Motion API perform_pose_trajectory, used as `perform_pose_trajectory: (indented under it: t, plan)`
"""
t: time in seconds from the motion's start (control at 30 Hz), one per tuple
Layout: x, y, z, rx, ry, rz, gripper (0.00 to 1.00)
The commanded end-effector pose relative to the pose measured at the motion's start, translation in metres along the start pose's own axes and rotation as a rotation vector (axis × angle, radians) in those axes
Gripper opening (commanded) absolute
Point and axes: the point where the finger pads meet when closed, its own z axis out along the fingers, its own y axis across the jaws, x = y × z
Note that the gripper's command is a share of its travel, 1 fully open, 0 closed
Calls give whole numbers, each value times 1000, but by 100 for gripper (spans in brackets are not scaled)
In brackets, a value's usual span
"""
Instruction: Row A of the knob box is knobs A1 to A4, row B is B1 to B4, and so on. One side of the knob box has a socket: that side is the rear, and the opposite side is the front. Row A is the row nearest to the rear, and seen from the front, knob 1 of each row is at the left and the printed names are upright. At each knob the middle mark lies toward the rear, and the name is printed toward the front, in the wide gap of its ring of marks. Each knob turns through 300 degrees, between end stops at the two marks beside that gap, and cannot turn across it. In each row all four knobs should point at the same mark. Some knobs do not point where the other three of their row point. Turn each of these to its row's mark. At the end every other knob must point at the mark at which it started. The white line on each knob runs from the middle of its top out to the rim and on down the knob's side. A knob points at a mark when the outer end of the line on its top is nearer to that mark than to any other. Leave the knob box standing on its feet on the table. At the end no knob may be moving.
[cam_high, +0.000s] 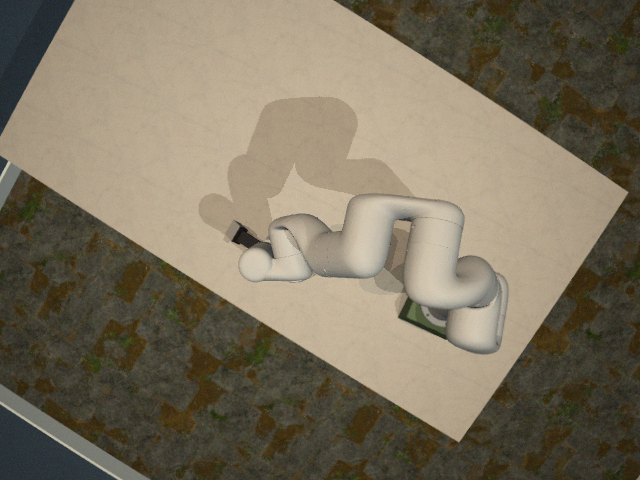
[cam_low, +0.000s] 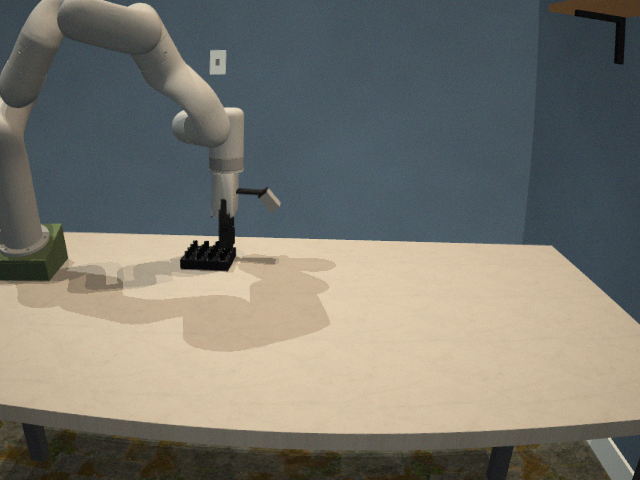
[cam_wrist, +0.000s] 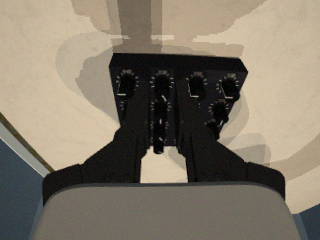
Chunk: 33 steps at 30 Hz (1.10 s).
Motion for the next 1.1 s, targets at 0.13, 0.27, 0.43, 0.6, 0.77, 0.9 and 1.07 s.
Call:
perform_pose_trajectory:
  t: [0.13, 0.27, 0.43, 0.6, 0.77, 0.9, 1.07]
  plan:
    - [1, -1, 4, 2, 4, 0, 19]
    - [1, -1, 5, 2, 4, 0, 19]
    - [1, -1, 6, 2, 4, 0, 19]
    - [1, -1, 6, 2, 4, 0, 19]
    - [1, -1, 6, 2, 4, 0, 19]
    - [1, -1, 6, 2, 4, 0, 19]
    - [1, -1, 6, 2, 4, 0, 19]
